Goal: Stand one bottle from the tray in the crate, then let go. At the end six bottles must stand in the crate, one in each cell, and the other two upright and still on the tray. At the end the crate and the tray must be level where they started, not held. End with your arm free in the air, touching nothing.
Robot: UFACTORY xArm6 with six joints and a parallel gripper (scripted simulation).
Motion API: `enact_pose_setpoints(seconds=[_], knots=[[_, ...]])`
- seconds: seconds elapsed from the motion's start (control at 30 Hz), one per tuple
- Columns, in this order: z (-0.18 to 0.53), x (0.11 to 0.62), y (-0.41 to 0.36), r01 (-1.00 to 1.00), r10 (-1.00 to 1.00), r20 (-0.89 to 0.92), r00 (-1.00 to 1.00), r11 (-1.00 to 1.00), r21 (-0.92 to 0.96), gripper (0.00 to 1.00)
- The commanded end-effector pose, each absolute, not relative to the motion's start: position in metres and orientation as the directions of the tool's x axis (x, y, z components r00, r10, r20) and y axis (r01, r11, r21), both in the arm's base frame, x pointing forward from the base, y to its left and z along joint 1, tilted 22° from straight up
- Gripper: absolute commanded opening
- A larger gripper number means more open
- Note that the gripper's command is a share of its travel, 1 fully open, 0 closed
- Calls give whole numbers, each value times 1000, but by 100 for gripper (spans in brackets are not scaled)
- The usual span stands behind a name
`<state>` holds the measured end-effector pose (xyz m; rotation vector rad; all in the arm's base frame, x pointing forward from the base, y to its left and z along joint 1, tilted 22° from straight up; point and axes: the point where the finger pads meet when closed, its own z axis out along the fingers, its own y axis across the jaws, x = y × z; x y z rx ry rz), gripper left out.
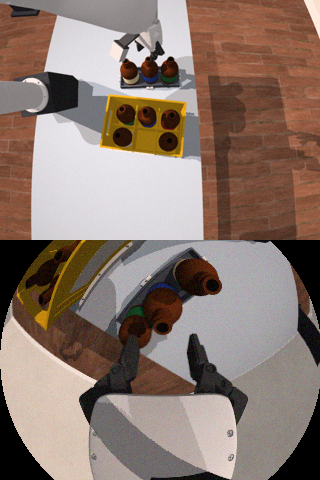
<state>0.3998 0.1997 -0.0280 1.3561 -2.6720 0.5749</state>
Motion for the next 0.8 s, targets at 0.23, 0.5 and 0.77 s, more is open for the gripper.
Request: enact_pose_setpoints(seconds=[0.23,0.5,0.77], knots=[[-36,402,197,-793,-761,242,-602,535,-291,65],[-40,403,196,-793,-761,242,-602,535,-291,65],[-41,403,195,-793,-761,242,-602,535,-291,65]])
